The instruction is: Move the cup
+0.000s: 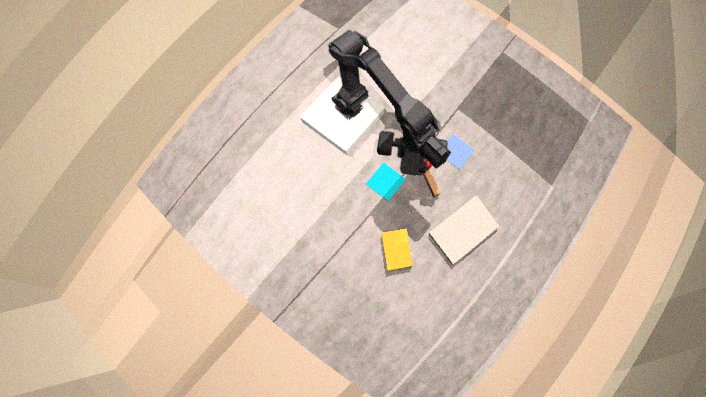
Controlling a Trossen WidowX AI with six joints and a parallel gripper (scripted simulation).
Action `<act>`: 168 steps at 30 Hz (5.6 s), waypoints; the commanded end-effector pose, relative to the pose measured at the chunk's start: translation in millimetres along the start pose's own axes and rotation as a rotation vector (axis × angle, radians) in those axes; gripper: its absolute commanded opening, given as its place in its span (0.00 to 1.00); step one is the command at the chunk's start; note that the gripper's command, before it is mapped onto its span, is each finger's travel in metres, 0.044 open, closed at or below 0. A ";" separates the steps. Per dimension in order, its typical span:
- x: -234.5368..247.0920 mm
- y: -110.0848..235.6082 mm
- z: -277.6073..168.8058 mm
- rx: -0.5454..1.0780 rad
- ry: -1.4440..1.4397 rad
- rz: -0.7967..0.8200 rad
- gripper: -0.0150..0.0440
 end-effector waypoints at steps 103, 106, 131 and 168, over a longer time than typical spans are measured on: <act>-86.2 -50.1 72.3 -0.003 0.003 -0.006 0.25; -85.2 -46.8 73.8 -0.011 0.000 -0.003 0.25; -84.9 -42.6 74.1 -0.010 0.000 -0.003 0.47; -88.4 4.0 71.4 -0.003 0.003 -0.007 0.47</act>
Point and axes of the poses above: the point midway between the two fingers, 35 mm back from their tips, its own y axis back along the fingers, its own x axis across the jaws, z = x × y, the point moved 1 cm from there along y, back along the fingers, and after that the axes turned 13 degrees about -y, right-handed, at the moved point
